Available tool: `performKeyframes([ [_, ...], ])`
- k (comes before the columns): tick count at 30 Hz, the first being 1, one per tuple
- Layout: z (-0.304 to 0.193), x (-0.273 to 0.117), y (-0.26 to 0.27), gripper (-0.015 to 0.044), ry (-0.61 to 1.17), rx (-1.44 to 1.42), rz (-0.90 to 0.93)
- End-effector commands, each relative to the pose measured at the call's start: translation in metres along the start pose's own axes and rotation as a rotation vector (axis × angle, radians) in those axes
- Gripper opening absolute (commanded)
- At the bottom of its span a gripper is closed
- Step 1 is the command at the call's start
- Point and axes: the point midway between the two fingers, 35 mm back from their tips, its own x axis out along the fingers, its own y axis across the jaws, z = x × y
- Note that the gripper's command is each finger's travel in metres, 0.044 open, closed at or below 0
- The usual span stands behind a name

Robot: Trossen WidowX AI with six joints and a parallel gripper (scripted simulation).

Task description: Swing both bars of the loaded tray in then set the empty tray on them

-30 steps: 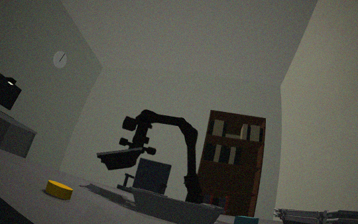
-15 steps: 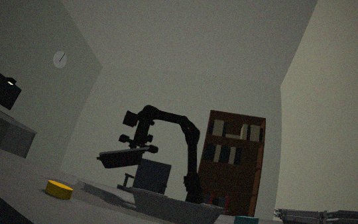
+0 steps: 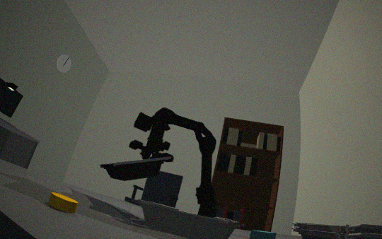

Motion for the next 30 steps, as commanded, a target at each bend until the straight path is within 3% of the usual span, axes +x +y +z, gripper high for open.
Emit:
performKeyframes([
  [1,0.018,-0.005,0.0,0.0,-0.007,-0.032,-0.02],
  [30,0.131,-0.007,0.023,0.0,-0.018,-0.293,-0.022],
])
